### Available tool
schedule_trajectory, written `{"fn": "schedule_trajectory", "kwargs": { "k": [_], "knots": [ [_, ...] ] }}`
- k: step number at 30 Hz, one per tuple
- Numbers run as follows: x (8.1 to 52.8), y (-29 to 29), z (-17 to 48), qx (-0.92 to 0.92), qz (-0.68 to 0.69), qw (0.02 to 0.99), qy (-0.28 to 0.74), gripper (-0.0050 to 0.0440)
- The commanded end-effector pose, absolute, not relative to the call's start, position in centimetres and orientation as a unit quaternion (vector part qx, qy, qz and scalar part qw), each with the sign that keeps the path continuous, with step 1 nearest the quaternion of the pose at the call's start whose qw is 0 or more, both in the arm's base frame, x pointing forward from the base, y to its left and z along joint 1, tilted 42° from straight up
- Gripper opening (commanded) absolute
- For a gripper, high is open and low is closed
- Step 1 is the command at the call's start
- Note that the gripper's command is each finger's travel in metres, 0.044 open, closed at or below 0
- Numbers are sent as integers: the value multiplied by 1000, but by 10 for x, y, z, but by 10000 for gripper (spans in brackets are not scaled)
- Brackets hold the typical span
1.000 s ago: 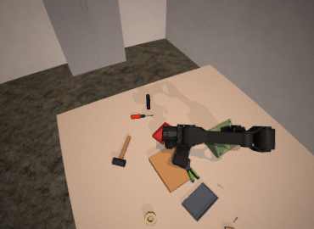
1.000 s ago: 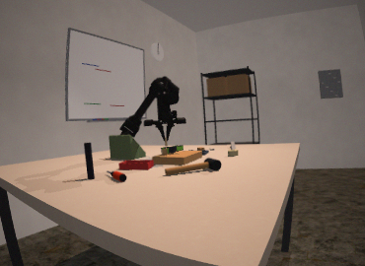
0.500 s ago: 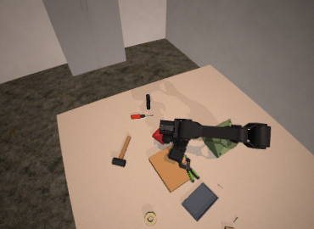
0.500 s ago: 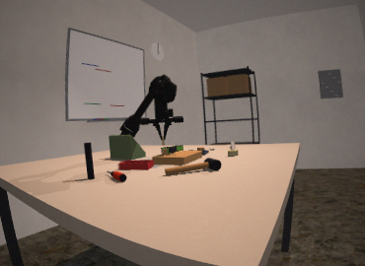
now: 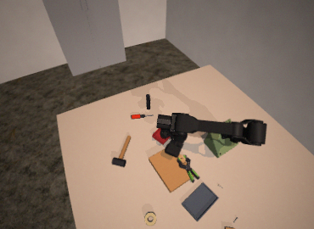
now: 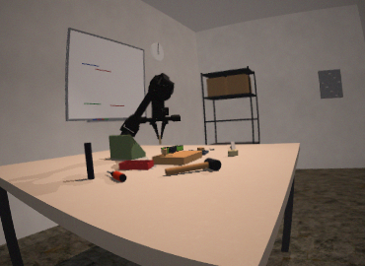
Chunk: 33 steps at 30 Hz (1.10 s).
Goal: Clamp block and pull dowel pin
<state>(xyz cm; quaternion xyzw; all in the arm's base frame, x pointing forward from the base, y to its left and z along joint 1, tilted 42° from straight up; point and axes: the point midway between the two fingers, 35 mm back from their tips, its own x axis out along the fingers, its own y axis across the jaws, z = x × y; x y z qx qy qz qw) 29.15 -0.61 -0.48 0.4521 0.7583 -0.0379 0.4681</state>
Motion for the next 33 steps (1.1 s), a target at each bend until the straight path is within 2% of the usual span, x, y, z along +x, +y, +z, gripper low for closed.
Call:
{"fn": "schedule_trajectory", "kwargs": {
  "k": [1, 33],
  "knots": [
    [294, -14, -9, 457, -51, 462, 758, 0],
    [294, -59, -33, 491, -116, 424, 752, 0]
  ]
}}
